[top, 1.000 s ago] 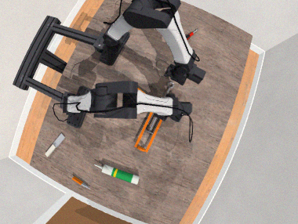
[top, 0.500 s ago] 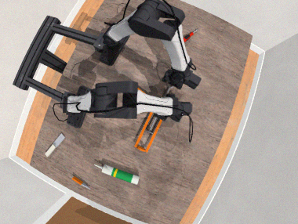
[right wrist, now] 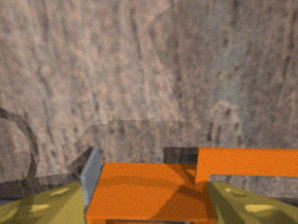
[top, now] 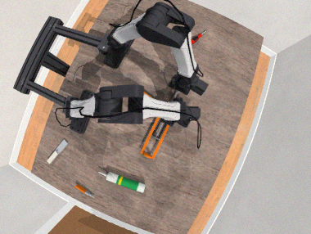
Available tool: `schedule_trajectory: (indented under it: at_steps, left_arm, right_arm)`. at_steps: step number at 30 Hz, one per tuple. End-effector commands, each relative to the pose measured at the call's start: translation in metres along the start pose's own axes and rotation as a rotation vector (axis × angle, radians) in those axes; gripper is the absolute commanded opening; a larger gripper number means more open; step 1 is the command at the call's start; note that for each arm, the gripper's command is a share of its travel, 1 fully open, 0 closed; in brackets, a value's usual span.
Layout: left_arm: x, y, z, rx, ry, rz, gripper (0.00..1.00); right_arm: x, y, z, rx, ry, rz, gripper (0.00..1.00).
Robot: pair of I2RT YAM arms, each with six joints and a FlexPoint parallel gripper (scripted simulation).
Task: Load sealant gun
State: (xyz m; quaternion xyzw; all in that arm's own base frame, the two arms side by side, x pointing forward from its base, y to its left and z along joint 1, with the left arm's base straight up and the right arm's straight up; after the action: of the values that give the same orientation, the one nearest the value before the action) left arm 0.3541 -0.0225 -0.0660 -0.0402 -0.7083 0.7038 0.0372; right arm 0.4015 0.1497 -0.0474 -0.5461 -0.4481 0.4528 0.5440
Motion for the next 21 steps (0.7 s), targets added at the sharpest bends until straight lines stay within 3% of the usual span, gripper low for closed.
schedule_trajectory:
  at_steps: [1, 9, 10, 21]
  left_arm:
    - [0.004, -0.007, -0.003, -0.003, -0.018, -0.01, 0.62]
    - [-0.006, -0.016, -0.004, -0.001, 0.003, 0.02, 0.62]
    - [-0.006, -0.015, -0.004, -0.002, -0.002, 0.02, 0.0]
    - [-0.006, -0.015, -0.004, -0.004, -0.003, 0.02, 0.0]
  right_arm:
    - [0.006, -0.011, 0.003, -0.015, -0.002, -0.007, 0.03]
    - [0.006, -0.011, 0.003, -0.015, -0.002, -0.007, 0.03]
    - [0.006, -0.011, 0.003, -0.015, -0.002, -0.007, 0.03]
    - [0.002, -0.011, 0.0, -0.024, 0.01, 0.001, 0.03]
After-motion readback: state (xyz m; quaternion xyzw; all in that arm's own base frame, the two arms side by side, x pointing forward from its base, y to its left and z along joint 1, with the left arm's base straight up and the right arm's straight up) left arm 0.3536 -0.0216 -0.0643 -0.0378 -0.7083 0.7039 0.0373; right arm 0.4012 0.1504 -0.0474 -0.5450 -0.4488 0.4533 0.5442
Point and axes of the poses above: on each arm, the point where the finger pads meet when closed, its own y axis out along the fingers, its own x axis across the jaws, z = x × y, the point moved 7 cm from there along -y, back along the fingers, and after that the axes turned 7 degrees about y, right-handed, at the moved point
